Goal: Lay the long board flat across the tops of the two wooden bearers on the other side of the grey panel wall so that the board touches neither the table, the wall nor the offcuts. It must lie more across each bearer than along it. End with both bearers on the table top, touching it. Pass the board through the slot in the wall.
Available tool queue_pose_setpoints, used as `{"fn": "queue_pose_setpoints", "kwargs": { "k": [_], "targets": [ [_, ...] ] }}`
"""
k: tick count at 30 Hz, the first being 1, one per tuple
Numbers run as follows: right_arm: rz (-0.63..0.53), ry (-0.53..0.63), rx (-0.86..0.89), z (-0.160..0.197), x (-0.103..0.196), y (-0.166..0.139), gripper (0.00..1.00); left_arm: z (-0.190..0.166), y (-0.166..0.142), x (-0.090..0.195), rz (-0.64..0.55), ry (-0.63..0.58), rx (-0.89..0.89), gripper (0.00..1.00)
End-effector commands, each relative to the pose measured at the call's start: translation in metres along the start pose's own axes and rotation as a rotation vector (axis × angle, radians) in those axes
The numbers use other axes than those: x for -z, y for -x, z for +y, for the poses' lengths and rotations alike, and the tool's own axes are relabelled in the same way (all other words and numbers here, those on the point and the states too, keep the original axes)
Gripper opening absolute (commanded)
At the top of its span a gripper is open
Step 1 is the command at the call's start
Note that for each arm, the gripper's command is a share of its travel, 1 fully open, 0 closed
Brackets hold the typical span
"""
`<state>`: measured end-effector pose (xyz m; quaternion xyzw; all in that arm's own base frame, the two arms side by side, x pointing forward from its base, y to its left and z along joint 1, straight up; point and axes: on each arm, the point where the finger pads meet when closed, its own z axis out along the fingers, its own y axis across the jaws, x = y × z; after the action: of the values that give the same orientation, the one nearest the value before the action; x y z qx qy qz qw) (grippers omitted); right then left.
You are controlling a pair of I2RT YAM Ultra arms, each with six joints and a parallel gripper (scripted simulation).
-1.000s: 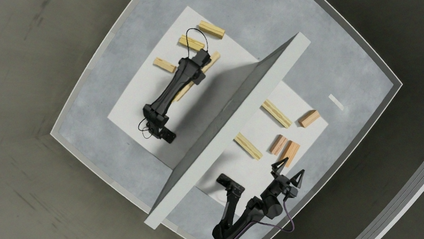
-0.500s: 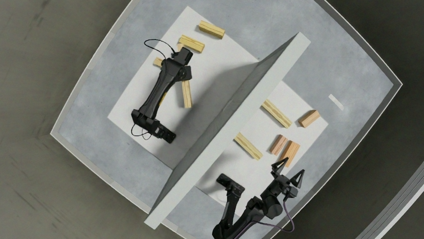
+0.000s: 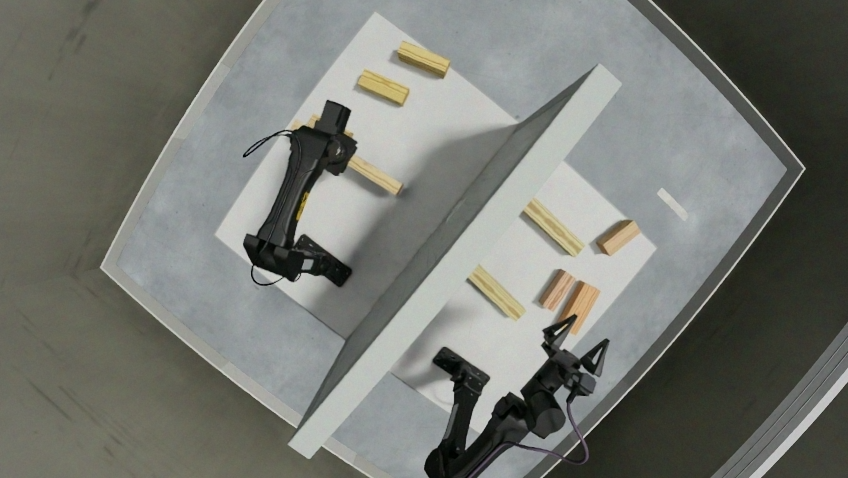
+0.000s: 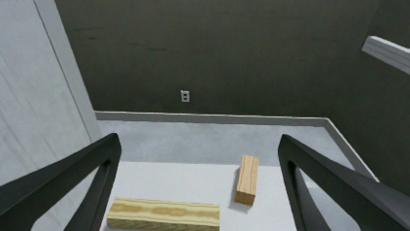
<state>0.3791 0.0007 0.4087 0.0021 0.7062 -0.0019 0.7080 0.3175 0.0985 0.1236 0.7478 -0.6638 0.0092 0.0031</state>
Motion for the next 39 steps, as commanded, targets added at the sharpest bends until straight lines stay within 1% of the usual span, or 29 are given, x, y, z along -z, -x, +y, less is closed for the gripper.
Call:
{"fn": "queue_pose_setpoints", "kwargs": {
  "k": [1, 2, 3, 5, 6, 7, 8, 9, 10, 13, 14, 15, 16, 17, 19, 22, 23, 25, 26, 28, 30, 31, 33, 39],
  "targets": [
    [-0.040, -0.016, 0.001, -0.005, 0.010, 0.020, 1.00, 0.006, 0.002, -0.030, -0.037, -0.009, 0.350, 0.00],
    [-0.040, -0.016, 0.001, -0.005, 0.010, 0.020, 1.00, -0.007, 0.001, -0.045, -0.040, -0.050, 0.249, 0.00],
    [-0.040, -0.016, 0.001, -0.005, 0.010, 0.020, 1.00, -0.018, 0.011, -0.015, -0.068, -0.181, 0.202, 0.00],
    [-0.040, -0.016, 0.001, -0.005, 0.010, 0.020, 1.00, -0.013, 0.010, -0.024, -0.068, -0.168, 0.199, 0.00],
    [-0.040, -0.016, 0.001, -0.005, 0.010, 0.020, 1.00, -0.009, 0.019, -0.027, -0.067, -0.158, 0.228, 0.00],
    [-0.040, -0.016, 0.001, -0.005, 0.010, 0.020, 1.00, -0.009, 0.014, -0.027, -0.066, -0.154, 0.213, 0.00],
    [-0.040, -0.016, 0.001, -0.005, 0.010, 0.020, 1.00, -0.011, 0.011, -0.021, -0.066, -0.162, 0.205, 0.00],
    [-0.040, -0.016, 0.001, -0.005, 0.010, 0.020, 1.00, -0.008, 0.020, -0.019, -0.062, -0.146, 0.233, 0.00],
    [-0.040, -0.016, 0.001, -0.005, 0.010, 0.020, 1.00, -0.008, 0.015, -0.020, -0.058, -0.127, 0.218, 0.00],
    [-0.040, -0.016, 0.001, -0.005, 0.010, 0.020, 1.00, -0.009, 0.014, -0.019, -0.058, -0.130, 0.216, 0.00],
    [-0.040, -0.016, 0.001, -0.005, 0.010, 0.020, 1.00, 0.001, 0.016, -0.031, -0.051, -0.072, 0.231, 0.00],
    [-0.040, -0.016, 0.001, -0.005, 0.010, 0.020, 1.00, -0.003, 0.019, -0.023, -0.053, -0.092, 0.237, 0.00],
    [-0.040, -0.016, 0.001, -0.005, 0.010, 0.020, 1.00, -0.003, 0.018, -0.023, -0.053, -0.093, 0.234, 0.00],
    [-0.040, -0.016, 0.001, -0.005, 0.010, 0.020, 1.00, -0.001, 0.018, -0.035, -0.046, -0.048, 0.238, 0.00],
    [-0.040, -0.016, 0.001, -0.005, 0.010, 0.020, 1.00, 0.001, 0.014, -0.031, -0.046, -0.060, 0.225, 0.00],
    [-0.040, -0.016, 0.001, -0.005, 0.010, 0.020, 1.00, -0.001, 0.017, -0.020, -0.046, -0.088, 0.236, 0.00],
    [-0.040, -0.016, 0.001, -0.005, 0.010, 0.020, 1.00, 0.001, 0.015, -0.031, -0.026, -0.052, 0.239, 0.00],
    [-0.040, -0.016, 0.001, -0.005, 0.010, 0.020, 1.00, 0.000, 0.012, -0.029, -0.036, -0.058, 0.221, 0.00],
    [-0.040, -0.016, 0.001, -0.005, 0.010, 0.020, 1.00, 0.002, 0.012, -0.038, -0.022, -0.026, 0.225, 0.00],
    [-0.040, -0.016, 0.001, -0.005, 0.010, 0.020, 1.00, 0.003, 0.014, -0.028, -0.034, -0.055, 0.225, 0.00],
    [-0.040, -0.016, 0.001, -0.005, 0.010, 0.020, 1.00, 0.003, 0.014, -0.028, -0.034, -0.055, 0.225, 0.00],
    [-0.040, -0.016, 0.001, -0.005, 0.010, 0.020, 1.00, 0.012, 0.010, -0.040, -0.032, -0.038, 0.221, 0.00],
    [-0.040, -0.016, 0.001, -0.005, 0.010, 0.020, 1.00, 0.011, 0.012, -0.042, -0.037, -0.063, 0.224, 0.00],
    [-0.040, -0.016, 0.001, -0.005, 0.010, 0.020, 1.00, -0.003, 0.014, -0.041, -0.055, -0.216, 0.216, 0.00]
  ]
}}
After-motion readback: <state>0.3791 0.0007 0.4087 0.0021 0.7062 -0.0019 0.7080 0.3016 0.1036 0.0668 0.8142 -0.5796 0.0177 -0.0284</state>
